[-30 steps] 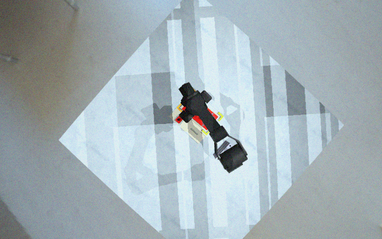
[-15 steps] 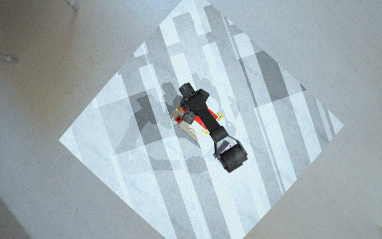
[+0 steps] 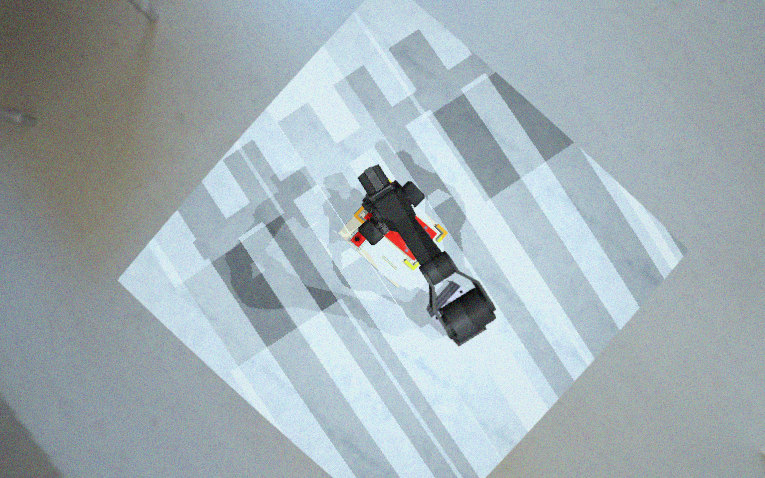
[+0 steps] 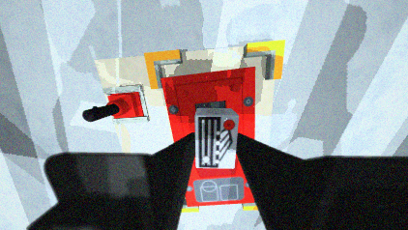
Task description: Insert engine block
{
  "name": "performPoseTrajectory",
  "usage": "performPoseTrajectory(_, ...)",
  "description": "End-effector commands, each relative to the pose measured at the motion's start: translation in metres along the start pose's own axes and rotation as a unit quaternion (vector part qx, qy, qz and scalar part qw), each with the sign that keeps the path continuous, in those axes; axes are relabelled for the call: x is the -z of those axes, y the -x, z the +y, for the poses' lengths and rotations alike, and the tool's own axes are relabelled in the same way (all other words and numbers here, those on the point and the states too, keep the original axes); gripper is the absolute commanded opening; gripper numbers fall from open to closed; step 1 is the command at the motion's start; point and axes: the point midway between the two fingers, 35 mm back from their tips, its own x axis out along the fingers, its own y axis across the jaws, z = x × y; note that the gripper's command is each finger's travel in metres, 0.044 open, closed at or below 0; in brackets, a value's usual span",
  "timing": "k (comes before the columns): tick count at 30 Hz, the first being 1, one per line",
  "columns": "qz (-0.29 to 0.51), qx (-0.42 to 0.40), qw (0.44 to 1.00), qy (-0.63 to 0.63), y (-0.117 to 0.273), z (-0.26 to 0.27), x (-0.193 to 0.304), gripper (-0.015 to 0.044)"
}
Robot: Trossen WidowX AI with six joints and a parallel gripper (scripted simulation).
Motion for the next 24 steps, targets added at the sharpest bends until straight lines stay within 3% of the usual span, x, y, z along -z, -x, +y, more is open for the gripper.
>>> performPoseTrajectory(1, 0.0, 0.002, 1.0, -0.002, 0.0002, -0.0005, -0.0004, 0.0158)
performPoseTrajectory(11, 0.0, 0.002, 0.991, 0.134, 0.0002, -0.0005, -0.0004, 0.0158)
performPoseTrajectory(24, 0.0, 0.002, 0.999, 0.052, 0.0003, -0.0005, -0.0002, 0.0158)
